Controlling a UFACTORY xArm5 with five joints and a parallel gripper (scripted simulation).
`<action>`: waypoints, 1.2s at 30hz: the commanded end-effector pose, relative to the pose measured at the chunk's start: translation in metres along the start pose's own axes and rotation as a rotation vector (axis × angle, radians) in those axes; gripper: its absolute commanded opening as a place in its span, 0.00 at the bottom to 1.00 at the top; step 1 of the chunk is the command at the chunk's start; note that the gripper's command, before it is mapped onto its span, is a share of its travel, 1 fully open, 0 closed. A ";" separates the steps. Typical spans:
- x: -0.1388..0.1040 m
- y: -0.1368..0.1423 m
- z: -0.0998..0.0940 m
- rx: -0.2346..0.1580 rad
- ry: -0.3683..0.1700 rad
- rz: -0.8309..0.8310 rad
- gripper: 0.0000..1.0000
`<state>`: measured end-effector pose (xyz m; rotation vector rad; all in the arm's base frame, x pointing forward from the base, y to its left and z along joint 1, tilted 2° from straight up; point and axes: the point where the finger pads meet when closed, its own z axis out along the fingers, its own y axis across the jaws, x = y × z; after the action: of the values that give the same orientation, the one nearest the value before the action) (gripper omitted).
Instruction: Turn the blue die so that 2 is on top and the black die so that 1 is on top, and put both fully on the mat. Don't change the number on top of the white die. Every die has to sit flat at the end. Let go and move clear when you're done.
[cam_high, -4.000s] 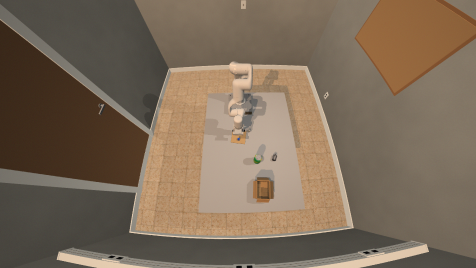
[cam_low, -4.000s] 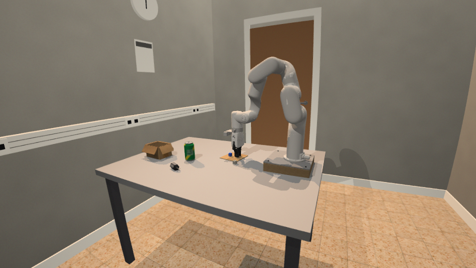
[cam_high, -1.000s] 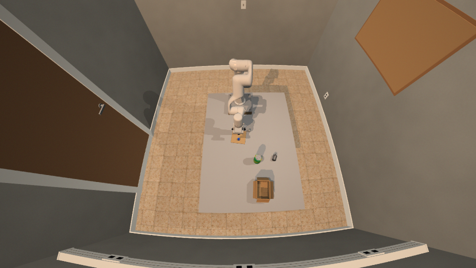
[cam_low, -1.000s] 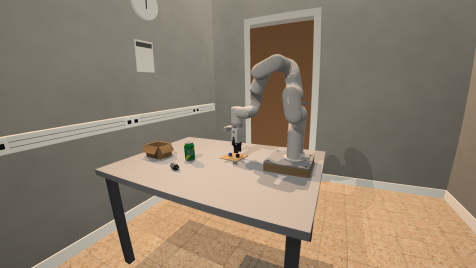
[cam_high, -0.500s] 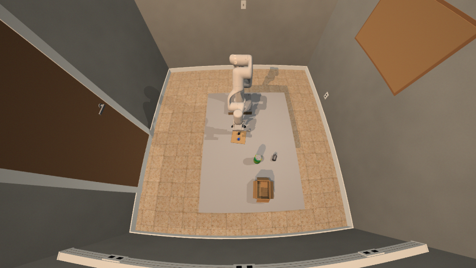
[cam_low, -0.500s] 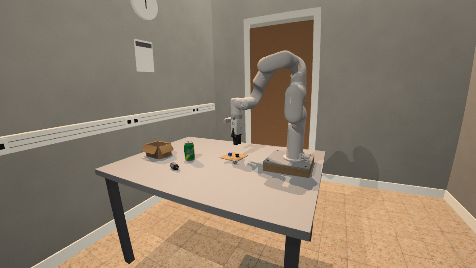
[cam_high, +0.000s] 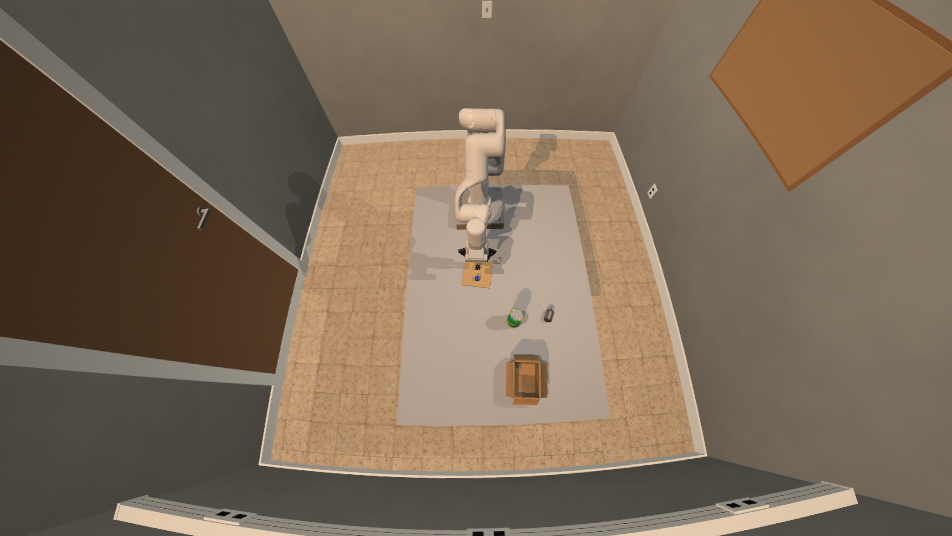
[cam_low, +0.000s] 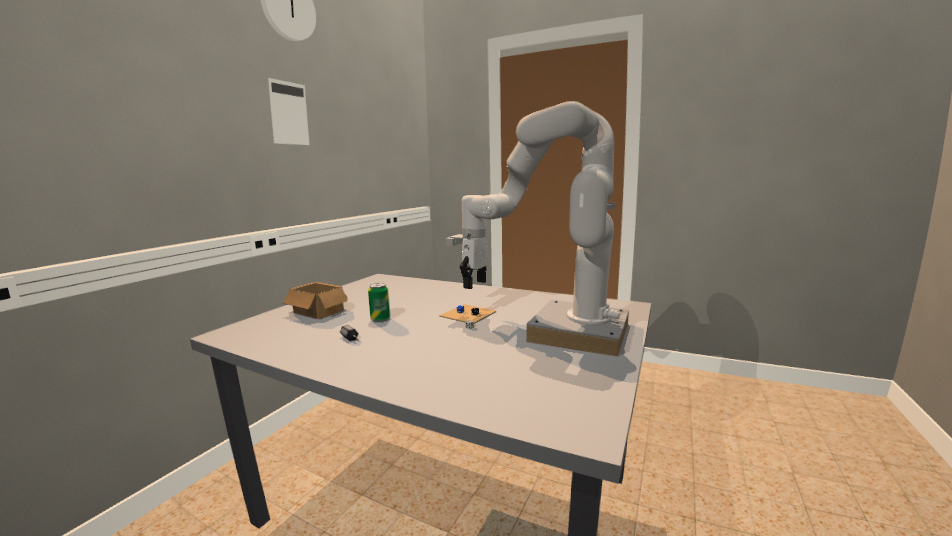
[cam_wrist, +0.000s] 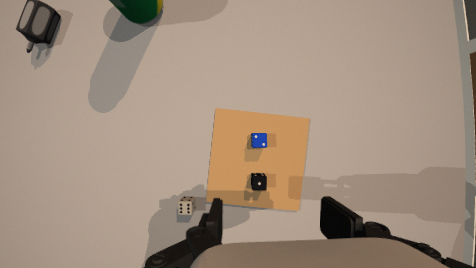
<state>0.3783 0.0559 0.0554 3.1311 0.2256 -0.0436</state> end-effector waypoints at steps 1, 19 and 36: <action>0.001 0.000 -0.001 0.000 0.004 0.000 1.00; 0.001 0.000 -0.027 0.000 0.004 0.000 1.00; 0.001 -0.001 -0.084 0.000 0.004 0.000 1.00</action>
<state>0.3806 0.0576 0.1306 3.1312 0.2257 -0.0406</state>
